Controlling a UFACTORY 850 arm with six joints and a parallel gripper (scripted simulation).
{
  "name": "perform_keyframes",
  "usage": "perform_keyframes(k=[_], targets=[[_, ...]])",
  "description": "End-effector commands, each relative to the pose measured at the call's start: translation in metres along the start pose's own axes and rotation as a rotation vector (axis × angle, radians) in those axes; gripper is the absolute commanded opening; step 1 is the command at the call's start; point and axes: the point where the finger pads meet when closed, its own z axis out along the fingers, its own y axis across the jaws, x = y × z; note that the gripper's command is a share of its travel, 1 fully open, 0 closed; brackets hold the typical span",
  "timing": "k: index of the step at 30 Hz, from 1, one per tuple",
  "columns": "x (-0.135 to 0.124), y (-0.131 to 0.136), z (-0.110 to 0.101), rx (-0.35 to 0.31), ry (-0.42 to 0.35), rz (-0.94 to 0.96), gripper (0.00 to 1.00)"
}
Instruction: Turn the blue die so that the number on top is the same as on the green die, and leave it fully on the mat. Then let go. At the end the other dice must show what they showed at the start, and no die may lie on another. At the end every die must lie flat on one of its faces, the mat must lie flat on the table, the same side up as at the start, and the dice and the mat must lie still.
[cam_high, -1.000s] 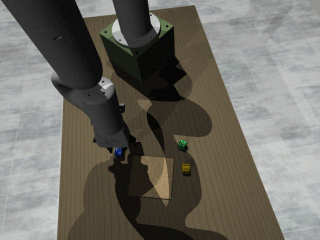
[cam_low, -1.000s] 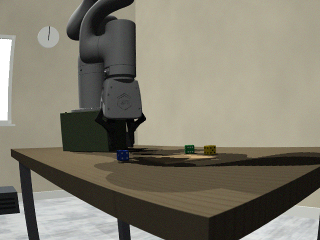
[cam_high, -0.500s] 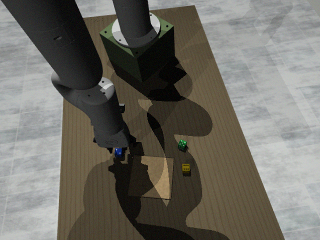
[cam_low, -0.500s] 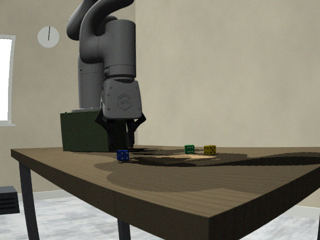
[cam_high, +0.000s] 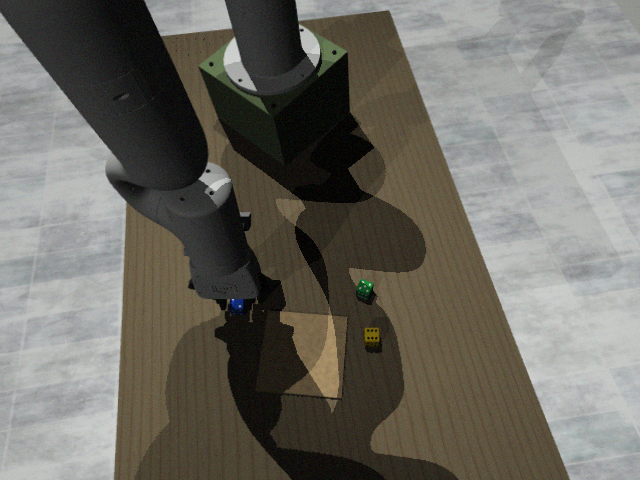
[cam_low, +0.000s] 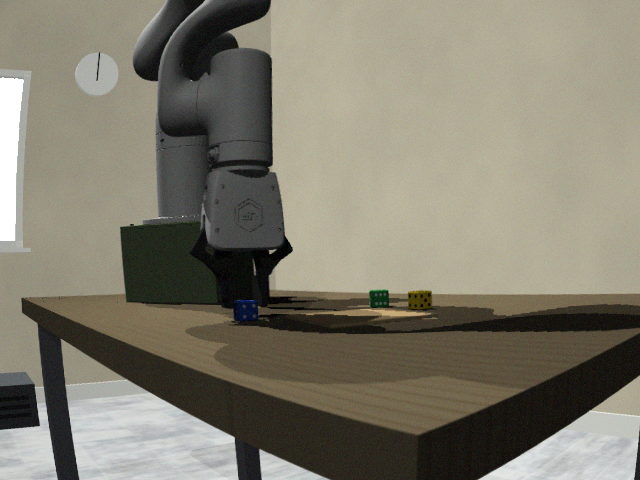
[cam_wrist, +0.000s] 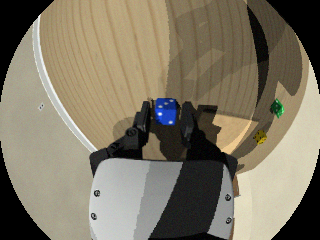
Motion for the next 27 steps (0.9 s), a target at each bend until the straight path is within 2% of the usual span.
perform_keyframes(k=[1,27], targets=[[-0.0008,-0.0001,0.0089,-0.001,-0.002,0.0,0.42],[-0.0008,-0.0001,0.0134,-0.001,-0.002,0.0,0.42]])
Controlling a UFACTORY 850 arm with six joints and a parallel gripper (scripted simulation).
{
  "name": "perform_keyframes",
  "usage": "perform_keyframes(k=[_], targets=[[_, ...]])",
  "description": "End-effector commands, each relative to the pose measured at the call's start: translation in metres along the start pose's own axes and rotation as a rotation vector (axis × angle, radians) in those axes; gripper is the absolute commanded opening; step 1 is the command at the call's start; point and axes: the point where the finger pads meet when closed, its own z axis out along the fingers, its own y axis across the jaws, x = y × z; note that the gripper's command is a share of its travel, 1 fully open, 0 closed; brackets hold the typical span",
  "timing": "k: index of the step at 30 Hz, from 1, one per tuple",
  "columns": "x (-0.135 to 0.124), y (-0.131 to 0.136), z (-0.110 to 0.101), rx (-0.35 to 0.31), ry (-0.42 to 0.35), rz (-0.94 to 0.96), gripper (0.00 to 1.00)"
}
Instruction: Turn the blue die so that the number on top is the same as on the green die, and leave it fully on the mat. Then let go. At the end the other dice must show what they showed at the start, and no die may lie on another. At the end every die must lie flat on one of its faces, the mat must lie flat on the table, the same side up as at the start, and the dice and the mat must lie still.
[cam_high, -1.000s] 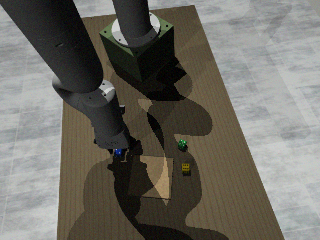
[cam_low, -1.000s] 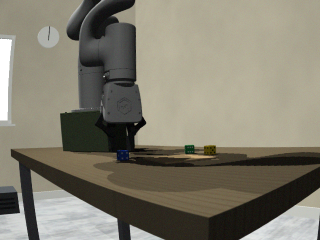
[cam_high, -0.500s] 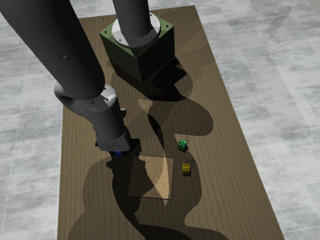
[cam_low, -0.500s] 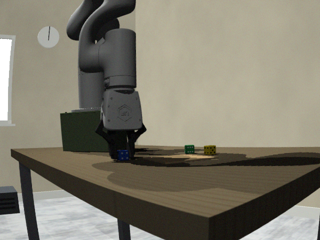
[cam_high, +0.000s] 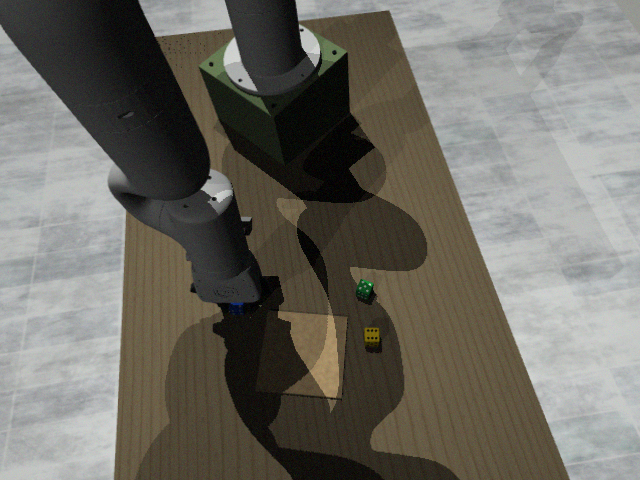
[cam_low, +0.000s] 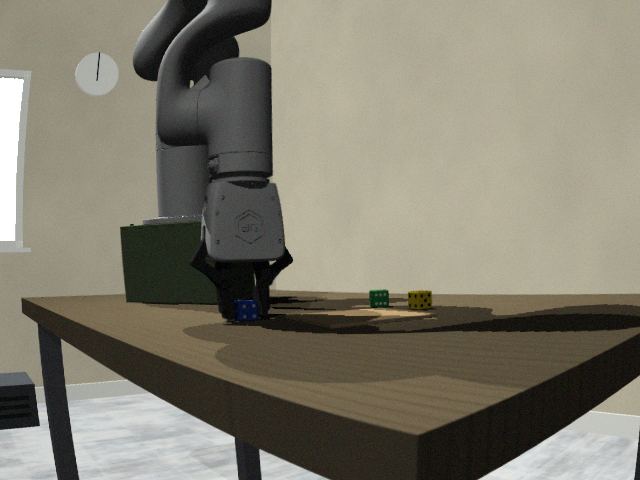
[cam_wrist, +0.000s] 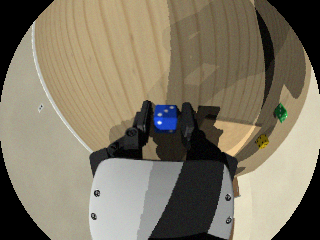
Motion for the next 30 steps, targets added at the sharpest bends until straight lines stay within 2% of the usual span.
perform_keyframes(k=[1,18,19,30], targets=[[-0.0007,-0.0001,-0.0004,0.0,-0.001,0.0,0.42],[-0.0007,-0.0001,-0.0004,0.0,-0.001,0.0,0.42],[-0.0007,-0.0001,-0.0004,0.0,-0.001,0.0,0.21],[-0.0007,-0.0001,-0.0004,0.0,-0.001,0.0,0.21]])
